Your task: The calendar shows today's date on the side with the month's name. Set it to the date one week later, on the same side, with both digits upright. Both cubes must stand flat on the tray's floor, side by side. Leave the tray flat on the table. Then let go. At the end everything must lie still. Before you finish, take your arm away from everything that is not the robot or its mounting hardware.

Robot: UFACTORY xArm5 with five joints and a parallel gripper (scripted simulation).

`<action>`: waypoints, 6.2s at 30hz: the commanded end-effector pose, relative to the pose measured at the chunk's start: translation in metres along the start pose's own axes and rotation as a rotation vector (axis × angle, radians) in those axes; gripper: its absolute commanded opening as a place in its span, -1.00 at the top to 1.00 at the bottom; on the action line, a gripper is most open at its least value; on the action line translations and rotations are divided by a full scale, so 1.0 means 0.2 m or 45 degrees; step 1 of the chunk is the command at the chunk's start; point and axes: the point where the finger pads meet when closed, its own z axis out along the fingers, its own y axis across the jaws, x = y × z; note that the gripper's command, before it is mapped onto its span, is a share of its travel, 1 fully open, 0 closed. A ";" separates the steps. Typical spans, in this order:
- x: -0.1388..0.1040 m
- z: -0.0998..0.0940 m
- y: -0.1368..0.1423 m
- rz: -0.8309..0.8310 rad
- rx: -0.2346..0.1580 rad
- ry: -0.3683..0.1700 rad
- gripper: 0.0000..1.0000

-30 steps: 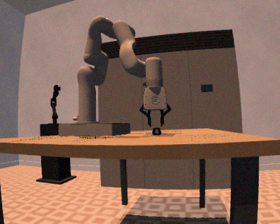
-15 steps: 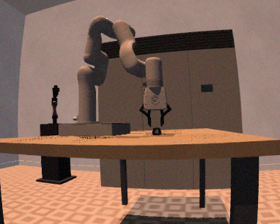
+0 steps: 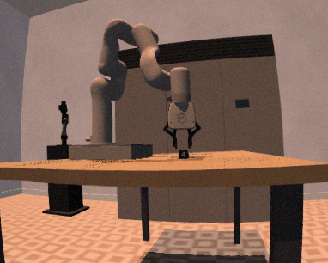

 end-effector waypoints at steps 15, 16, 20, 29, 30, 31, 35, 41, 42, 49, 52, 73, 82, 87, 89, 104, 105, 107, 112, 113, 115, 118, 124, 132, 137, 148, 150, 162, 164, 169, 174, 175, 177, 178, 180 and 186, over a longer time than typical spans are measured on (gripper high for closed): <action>0.00 0.00 0.01 0.000 -0.004 -0.002 0.05; 0.00 0.00 0.01 0.000 -0.004 -0.002 0.05; 0.00 0.00 0.01 0.000 -0.004 -0.002 0.05; 0.00 0.00 0.01 0.000 -0.004 -0.002 0.05; 0.00 0.00 0.01 0.000 -0.004 -0.002 0.05; 0.00 0.00 0.01 0.000 -0.004 -0.002 0.05; 0.00 0.00 0.01 0.000 -0.004 -0.002 0.05; 0.00 0.00 0.01 0.000 -0.004 -0.002 0.05; 0.00 0.00 0.01 0.000 -0.004 -0.002 0.05; 0.00 0.00 0.01 0.000 -0.004 -0.002 0.05; 0.00 0.00 0.01 0.000 -0.004 -0.002 0.05; 0.00 0.00 0.01 0.000 -0.004 -0.002 0.05; 0.00 0.00 0.01 0.000 -0.004 -0.002 0.05; 0.00 0.03 0.00 0.000 -0.004 -0.002 0.05; 0.00 0.05 0.00 0.000 -0.004 -0.002 0.05; 0.00 0.12 0.00 0.000 -0.004 -0.002 0.05; 0.00 0.13 0.00 0.000 -0.004 -0.002 0.05; 0.00 0.13 0.00 0.000 -0.004 -0.002 0.05; 0.00 0.13 0.00 0.000 -0.004 -0.002 0.05; 0.00 0.13 0.00 0.000 -0.004 -0.002 0.05; 0.00 0.13 0.00 0.000 -0.004 -0.002 0.05; 0.00 0.13 0.00 0.000 -0.004 -0.002 0.05; 0.00 0.13 0.00 0.000 -0.004 -0.002 0.05; 0.00 0.13 0.00 0.000 -0.004 -0.002 0.05; 0.00 0.13 0.00 0.000 -0.004 -0.002 0.05; 0.00 0.13 0.00 0.000 -0.004 -0.002 0.47; 0.00 0.13 0.00 0.000 -0.004 -0.002 0.47; 0.00 0.13 0.00 0.000 -0.004 -0.002 0.47; 0.00 0.13 0.00 0.000 -0.004 -0.002 0.47; 0.00 0.13 0.00 0.000 -0.004 -0.002 0.47; 0.00 0.13 0.00 0.000 -0.004 -0.002 0.47; 0.00 0.13 0.00 0.000 -0.004 -0.002 0.47; 0.00 0.13 0.00 0.000 -0.004 -0.002 0.47; 0.00 0.12 0.00 0.000 -0.004 -0.002 0.47; 0.00 0.11 0.00 0.000 -0.004 -0.002 0.47; 0.00 0.03 0.00 0.000 -0.004 -0.002 0.47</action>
